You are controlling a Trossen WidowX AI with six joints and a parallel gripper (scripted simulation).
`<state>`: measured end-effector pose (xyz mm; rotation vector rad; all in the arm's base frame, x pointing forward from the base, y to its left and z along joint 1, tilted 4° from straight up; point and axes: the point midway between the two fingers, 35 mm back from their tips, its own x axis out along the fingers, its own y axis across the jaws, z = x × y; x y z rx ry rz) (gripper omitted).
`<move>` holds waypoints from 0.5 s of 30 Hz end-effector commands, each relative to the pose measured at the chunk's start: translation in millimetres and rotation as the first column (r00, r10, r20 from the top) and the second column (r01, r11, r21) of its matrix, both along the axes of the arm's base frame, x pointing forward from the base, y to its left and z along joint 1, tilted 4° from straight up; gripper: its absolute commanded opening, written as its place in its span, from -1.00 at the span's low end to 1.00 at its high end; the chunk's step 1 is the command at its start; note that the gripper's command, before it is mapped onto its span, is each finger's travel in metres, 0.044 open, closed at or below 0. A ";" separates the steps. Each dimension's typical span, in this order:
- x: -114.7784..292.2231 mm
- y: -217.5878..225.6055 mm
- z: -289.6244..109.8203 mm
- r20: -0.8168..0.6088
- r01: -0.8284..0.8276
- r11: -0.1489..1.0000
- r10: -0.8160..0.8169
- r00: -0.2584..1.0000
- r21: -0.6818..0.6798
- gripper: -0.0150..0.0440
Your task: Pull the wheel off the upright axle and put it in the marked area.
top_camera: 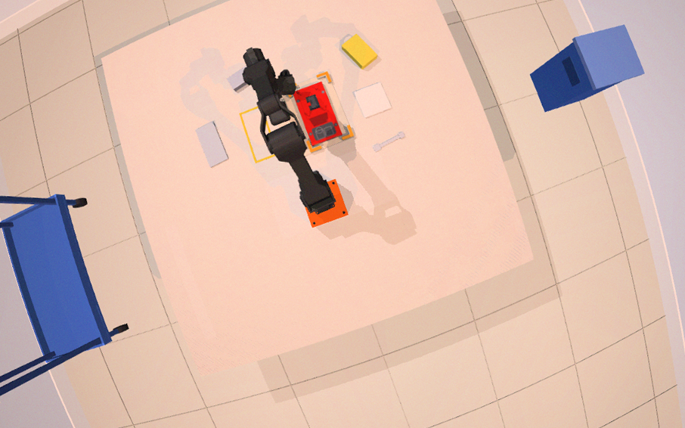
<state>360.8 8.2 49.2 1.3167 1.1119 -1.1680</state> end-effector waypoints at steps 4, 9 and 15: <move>-0.7 -0.3 2.8 -0.001 0.004 1.000 -0.004 1.000 -0.003 -0.49; -0.9 -0.4 4.4 -0.001 0.004 1.000 -0.004 1.000 -0.003 -0.49; -1.1 -0.4 6.4 0.000 0.004 1.000 -0.004 1.000 -0.003 -0.49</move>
